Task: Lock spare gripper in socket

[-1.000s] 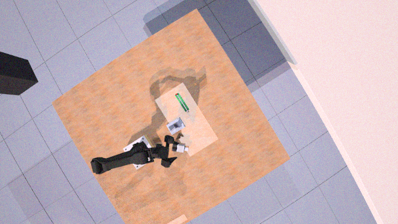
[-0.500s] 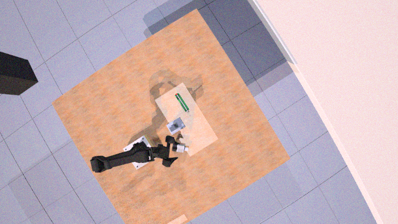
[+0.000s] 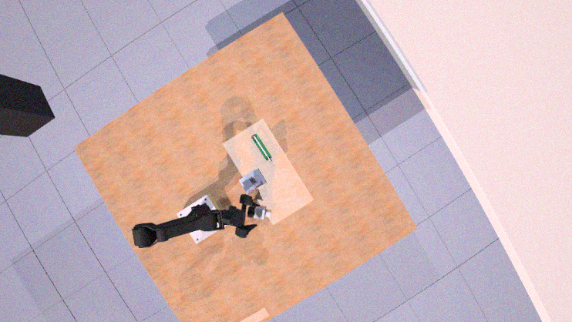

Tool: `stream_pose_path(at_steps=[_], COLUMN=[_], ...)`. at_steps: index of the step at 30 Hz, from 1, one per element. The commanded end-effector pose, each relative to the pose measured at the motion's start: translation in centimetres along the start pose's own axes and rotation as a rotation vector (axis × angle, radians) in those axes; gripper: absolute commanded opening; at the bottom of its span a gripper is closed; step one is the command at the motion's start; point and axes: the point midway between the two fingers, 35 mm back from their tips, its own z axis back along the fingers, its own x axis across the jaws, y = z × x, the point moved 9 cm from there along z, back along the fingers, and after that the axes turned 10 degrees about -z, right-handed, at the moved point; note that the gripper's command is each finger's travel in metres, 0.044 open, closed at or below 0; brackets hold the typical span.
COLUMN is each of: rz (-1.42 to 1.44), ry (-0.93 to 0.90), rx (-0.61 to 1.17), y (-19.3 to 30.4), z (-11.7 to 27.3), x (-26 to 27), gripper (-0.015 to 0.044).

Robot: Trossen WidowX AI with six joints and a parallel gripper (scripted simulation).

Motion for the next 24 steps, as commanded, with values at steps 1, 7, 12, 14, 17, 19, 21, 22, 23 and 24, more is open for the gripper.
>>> stream_pose_path(at_steps=[1, 7, 12, 14, 17, 19, 21, 22, 23, 24], rz=[0.009, 0.009, 0.009, 0.009, 0.009, 0.009, 0.009, 0.009, 0.009, 0.009], ry=[0.001, 0.001, 0.001, 0.001, 0.001, 0.001, 0.001, 0.001, 0.001, 0.001], rx=[-0.011, -0.011, -0.011, -0.011, -0.011, -0.011, -0.011, -0.011, -0.011, -0.011], y=[-0.7, -1.3, -1.8, -2.1, -2.4, -2.7, -2.9, -3.1, -3.2, -3.4], z=[-0.6, -1.5, -2.1, -2.3, -2.7, -2.9, -3.1, -3.2, -3.3, -3.4], x=[0.1, 0.1, 0.2, 0.3, 0.3, 0.4, 0.4, 0.5, 0.5, 0.5], gripper=[0.044, 0.044, 0.044, 0.044, 0.044, 0.044, 0.044, 0.044, 0.044, 0.044])
